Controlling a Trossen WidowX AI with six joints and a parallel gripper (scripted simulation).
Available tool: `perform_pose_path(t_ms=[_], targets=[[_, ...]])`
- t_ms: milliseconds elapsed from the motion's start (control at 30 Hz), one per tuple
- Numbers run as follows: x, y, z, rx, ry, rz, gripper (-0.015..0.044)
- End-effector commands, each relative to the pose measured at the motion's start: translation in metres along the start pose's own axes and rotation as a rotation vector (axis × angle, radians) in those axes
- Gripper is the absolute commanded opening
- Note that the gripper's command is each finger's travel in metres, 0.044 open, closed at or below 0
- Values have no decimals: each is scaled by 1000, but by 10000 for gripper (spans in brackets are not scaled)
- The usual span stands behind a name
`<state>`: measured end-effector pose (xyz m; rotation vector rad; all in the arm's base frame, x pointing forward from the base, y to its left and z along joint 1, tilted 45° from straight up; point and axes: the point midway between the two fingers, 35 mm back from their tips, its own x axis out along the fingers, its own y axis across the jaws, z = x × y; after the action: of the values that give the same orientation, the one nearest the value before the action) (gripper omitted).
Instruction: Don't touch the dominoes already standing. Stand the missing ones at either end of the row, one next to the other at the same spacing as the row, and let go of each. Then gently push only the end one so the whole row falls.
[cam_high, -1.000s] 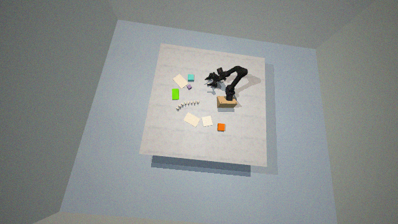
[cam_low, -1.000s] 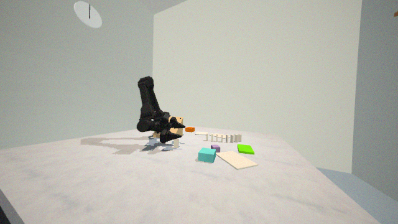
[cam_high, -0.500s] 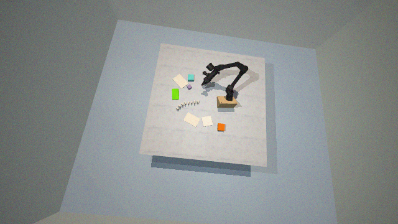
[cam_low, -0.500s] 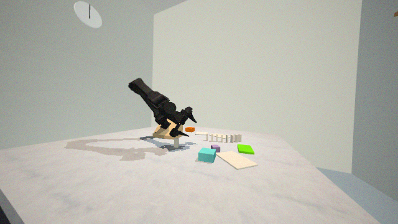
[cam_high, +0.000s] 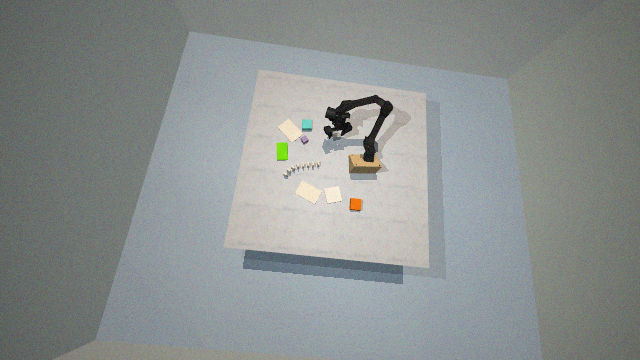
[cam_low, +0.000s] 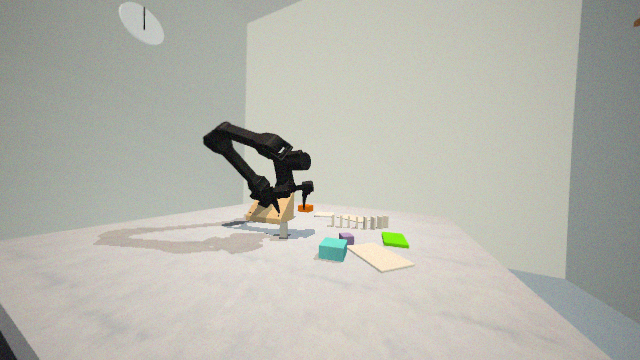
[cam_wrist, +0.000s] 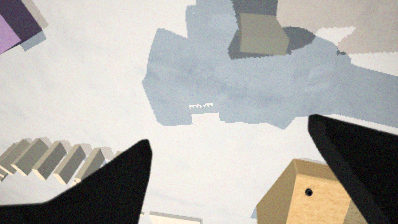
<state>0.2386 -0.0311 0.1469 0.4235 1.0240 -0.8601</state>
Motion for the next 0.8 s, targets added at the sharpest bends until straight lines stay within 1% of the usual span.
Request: perform_pose_path(t_ms=[0, 333, 633, 767], targets=[[-32, -10, 20, 197, -257, -160, 440], [-30, -10, 20, 197, -256, -160, 440], [25, -21, 36, 198, -260, -159, 440], [30, -23, 36, 198, -261, -160, 440]])
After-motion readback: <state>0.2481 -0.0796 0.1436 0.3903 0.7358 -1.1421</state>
